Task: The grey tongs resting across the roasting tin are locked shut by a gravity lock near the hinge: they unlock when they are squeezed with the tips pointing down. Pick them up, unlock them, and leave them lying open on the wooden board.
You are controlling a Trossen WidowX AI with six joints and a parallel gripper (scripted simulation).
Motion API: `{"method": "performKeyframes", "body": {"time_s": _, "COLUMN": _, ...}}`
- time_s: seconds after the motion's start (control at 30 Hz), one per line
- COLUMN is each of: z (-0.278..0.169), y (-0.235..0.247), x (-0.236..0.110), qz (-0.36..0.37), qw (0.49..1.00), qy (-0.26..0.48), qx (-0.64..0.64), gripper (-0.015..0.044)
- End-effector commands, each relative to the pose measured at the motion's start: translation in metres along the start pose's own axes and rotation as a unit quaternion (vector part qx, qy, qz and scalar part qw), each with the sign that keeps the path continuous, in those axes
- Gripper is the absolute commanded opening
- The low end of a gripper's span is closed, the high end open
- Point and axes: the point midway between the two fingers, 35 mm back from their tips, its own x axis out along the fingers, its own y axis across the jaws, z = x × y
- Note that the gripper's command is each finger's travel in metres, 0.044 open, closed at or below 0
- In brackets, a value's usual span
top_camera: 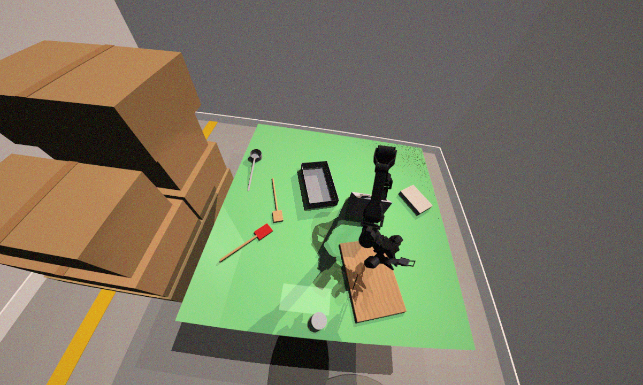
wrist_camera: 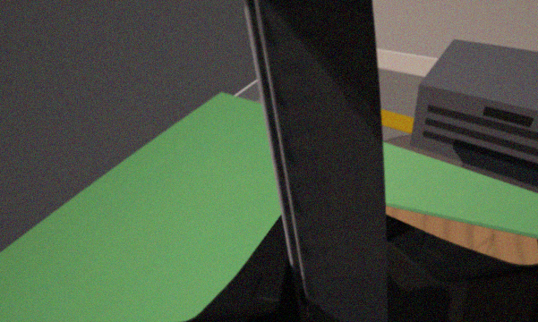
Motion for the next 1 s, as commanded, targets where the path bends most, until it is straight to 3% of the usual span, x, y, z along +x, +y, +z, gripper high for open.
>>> {"method": "performKeyframes", "body": {"time_s": 0.0, "z": 0.004, "y": -0.006, "x": 0.005, "qz": -0.001, "qw": 1.0, "qy": 0.02, "qx": -0.001, "gripper": -0.015}}
{"method": "performKeyframes", "body": {"time_s": 0.97, "z": -0.006, "y": -0.017, "x": 0.041, "qz": 0.004, "qw": 0.966, "qy": 0.256, "qx": 0.024, "gripper": -0.015}}
